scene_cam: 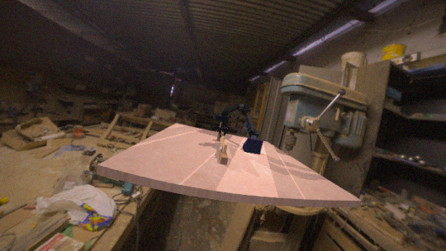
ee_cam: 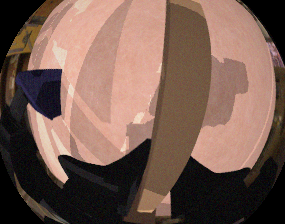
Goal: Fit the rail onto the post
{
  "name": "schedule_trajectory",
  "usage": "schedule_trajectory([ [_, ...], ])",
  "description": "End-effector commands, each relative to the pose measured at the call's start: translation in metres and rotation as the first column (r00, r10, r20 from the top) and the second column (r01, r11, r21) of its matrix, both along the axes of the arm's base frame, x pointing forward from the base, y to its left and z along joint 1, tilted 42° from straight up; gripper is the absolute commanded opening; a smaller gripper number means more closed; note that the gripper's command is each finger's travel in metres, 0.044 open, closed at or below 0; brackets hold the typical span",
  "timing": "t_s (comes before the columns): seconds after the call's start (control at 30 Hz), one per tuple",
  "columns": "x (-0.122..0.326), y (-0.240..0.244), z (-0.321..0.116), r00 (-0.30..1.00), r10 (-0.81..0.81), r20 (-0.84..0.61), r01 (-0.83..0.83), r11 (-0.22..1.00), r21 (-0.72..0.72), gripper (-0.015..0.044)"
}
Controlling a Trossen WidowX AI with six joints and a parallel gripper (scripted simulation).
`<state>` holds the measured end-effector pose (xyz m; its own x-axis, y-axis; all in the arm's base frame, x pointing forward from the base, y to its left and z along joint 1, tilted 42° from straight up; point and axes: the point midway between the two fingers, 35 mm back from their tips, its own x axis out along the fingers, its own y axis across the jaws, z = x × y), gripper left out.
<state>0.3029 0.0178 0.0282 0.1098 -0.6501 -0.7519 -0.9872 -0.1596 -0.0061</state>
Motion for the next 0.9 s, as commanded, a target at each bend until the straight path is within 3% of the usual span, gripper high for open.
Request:
schedule_trajectory([
  [0.0,0.0000,-0.0008,0.0024,1.000,0.002,0.001,-0.002,1.000,-0.001,0.0000],
  [0.87,0.0007,-0.0071,0.0074,1.000,0.002,0.001,-0.002,1.000,-0.001,0.0000],
])
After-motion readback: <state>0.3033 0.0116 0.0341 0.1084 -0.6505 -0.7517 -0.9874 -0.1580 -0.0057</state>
